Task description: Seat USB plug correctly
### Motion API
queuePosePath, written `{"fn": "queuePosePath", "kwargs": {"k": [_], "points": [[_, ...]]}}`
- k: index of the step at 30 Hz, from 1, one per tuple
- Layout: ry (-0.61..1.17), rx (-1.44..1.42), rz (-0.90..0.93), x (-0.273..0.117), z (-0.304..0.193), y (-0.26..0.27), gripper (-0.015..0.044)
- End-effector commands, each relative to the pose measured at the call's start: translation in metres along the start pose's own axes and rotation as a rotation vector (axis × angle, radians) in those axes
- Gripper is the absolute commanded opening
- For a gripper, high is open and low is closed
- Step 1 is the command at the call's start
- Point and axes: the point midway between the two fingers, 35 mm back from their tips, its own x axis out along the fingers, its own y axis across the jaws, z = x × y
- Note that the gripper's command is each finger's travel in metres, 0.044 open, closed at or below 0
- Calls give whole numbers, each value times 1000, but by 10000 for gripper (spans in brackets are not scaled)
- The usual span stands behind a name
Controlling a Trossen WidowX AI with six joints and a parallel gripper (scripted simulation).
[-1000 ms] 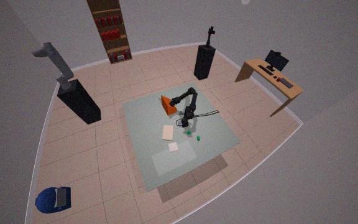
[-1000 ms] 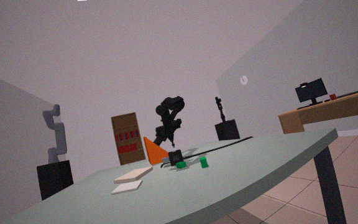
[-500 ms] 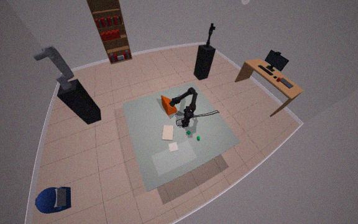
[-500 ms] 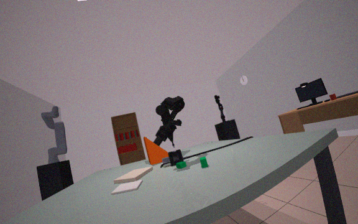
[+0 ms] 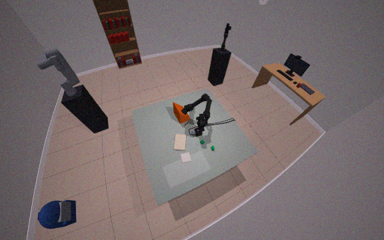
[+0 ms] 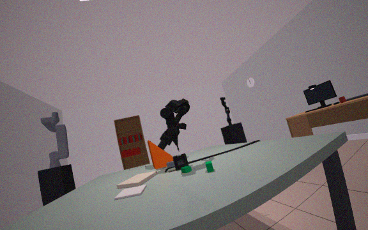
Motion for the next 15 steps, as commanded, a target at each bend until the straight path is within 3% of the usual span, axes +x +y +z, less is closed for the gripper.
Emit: {"fn": "queuePosePath", "kwargs": {"k": [1, 15], "points": [[0, -4, 2, 1, 0, 0, 0], [0, -12, 0, 2, -1, 0, 0]]}}
